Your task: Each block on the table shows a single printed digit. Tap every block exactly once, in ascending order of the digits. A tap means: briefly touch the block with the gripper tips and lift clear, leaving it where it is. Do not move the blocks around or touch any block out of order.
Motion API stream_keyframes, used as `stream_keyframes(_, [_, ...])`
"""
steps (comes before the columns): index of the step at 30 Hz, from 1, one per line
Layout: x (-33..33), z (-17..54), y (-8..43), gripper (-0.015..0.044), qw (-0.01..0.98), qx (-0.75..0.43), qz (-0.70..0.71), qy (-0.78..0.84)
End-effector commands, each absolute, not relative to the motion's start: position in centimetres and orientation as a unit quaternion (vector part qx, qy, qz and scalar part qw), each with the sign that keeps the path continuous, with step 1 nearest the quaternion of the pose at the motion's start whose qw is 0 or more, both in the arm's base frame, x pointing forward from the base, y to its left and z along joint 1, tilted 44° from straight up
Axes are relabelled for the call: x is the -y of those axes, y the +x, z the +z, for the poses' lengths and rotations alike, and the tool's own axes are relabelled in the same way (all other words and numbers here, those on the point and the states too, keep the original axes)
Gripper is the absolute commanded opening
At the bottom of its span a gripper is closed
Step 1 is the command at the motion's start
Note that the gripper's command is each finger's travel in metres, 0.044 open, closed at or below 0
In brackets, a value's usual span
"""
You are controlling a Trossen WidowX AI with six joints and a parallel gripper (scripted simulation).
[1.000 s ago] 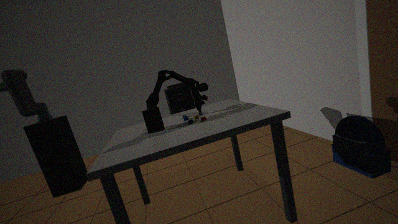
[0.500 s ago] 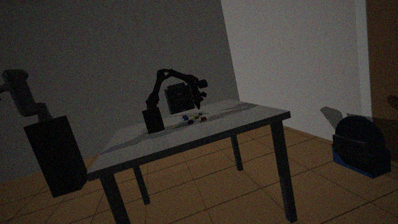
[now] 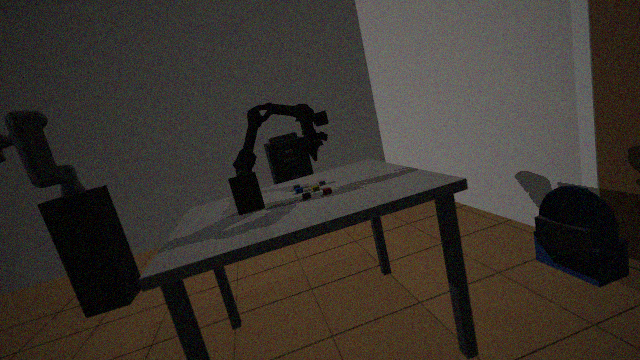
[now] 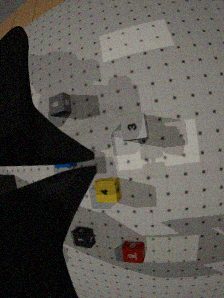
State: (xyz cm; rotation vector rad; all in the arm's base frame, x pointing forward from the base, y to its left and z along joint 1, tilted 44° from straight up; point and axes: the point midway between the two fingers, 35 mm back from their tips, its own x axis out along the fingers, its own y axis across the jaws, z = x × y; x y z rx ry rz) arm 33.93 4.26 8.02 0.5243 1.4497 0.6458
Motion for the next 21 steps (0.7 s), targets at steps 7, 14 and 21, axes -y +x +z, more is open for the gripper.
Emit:
stream_keyframes(7, [-0.5,4.0,30.8,0.0020,0.664,-0.651,0.279,0.240])
stream_keyframes(14, [-5.9,-1.6,30.7,0.0020,0.663,-0.651,0.281,0.241])
stream_keyframes(21, [-6.1,-1.8,30.7,0.0020,0.663,-0.651,0.281,0.241])
